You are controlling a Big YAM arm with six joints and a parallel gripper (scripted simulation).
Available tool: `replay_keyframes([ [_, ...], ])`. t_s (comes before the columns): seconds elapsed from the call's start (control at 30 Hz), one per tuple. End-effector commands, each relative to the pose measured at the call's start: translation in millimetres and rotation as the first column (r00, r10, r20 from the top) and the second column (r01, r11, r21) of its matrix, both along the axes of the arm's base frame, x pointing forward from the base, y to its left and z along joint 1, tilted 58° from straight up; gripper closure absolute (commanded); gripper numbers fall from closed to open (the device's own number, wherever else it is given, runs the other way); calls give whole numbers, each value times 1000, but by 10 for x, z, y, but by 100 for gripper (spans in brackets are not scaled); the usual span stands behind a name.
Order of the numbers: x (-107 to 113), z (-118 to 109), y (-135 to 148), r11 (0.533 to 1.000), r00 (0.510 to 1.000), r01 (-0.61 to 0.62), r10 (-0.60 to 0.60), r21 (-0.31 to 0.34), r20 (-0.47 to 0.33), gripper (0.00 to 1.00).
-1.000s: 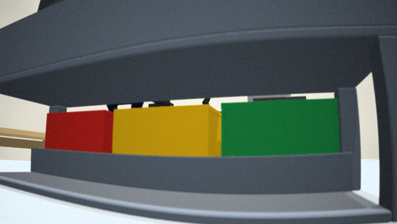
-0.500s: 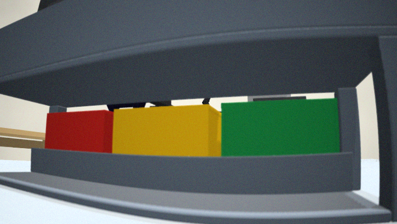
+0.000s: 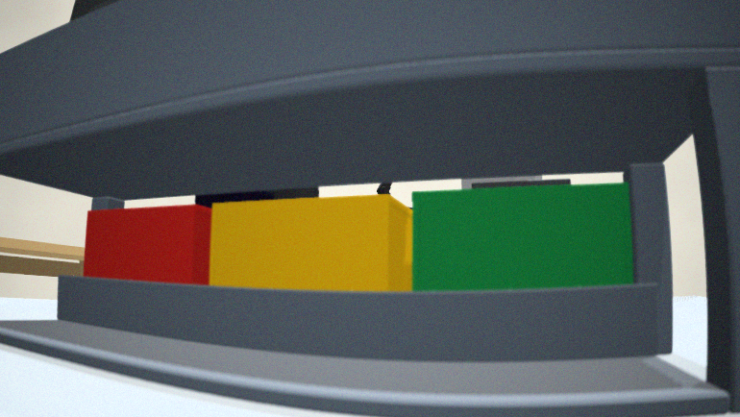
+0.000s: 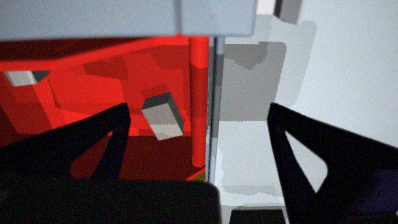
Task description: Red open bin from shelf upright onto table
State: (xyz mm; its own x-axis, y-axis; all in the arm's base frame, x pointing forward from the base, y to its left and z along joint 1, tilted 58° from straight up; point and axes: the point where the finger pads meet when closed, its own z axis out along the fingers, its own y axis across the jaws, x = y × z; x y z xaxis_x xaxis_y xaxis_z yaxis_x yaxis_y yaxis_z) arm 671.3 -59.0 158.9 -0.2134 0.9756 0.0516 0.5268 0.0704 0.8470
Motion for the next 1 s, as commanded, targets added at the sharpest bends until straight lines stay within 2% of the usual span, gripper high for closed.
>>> replay_keyframes([
  [0.0,83,-76,57,1000,1000,-1,1,6,-4,10],
  [0.97,156,-126,71,1000,1000,-2,2,5,-3,10],
])
